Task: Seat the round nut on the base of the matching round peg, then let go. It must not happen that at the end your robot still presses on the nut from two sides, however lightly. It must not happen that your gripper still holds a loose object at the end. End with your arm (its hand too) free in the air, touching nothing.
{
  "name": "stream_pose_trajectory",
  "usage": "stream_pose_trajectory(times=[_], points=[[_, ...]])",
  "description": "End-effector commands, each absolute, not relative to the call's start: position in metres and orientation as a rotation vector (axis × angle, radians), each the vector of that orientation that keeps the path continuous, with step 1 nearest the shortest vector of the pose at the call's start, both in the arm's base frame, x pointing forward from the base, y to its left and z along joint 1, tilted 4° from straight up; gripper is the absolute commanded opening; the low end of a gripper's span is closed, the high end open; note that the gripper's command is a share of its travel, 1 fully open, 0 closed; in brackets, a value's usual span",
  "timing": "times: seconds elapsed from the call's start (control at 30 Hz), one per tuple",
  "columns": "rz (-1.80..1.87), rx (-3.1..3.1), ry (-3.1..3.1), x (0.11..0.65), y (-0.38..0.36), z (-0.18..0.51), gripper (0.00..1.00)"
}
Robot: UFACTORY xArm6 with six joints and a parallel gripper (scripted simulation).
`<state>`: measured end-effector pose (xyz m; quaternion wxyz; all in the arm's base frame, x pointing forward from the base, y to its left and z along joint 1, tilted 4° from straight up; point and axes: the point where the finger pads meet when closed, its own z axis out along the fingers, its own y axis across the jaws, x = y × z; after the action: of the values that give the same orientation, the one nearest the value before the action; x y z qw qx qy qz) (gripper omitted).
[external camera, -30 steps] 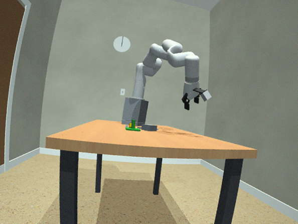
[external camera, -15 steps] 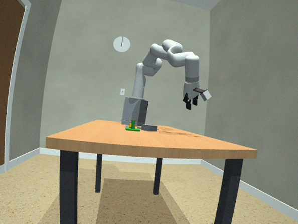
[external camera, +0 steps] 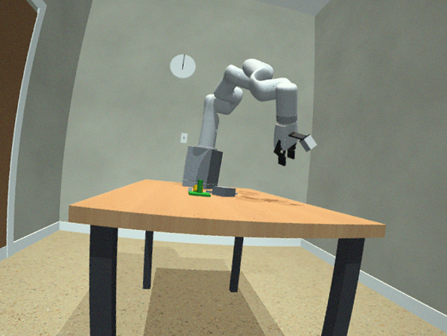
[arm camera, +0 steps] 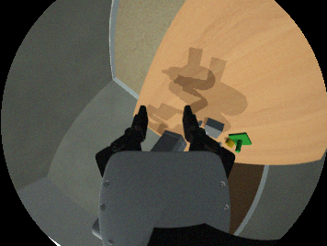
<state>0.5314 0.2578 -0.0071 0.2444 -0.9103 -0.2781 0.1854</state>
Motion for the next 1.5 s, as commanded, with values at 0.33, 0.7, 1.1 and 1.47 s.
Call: stream_pose_trajectory(times=[0.33, 0.7, 1.1, 1.47], points=[[0.376, -2.419, -0.967, 0.539, 0.237, -0.017, 0.6], [0.225, -2.317, -1.24, 0.544, 0.208, -0.033, 0.6], [0.05, -2.149, -1.601, 0.544, 0.168, -0.051, 0.6], [-0.108, -1.893, -2.018, 0.536, 0.12, -0.068, 0.6]])
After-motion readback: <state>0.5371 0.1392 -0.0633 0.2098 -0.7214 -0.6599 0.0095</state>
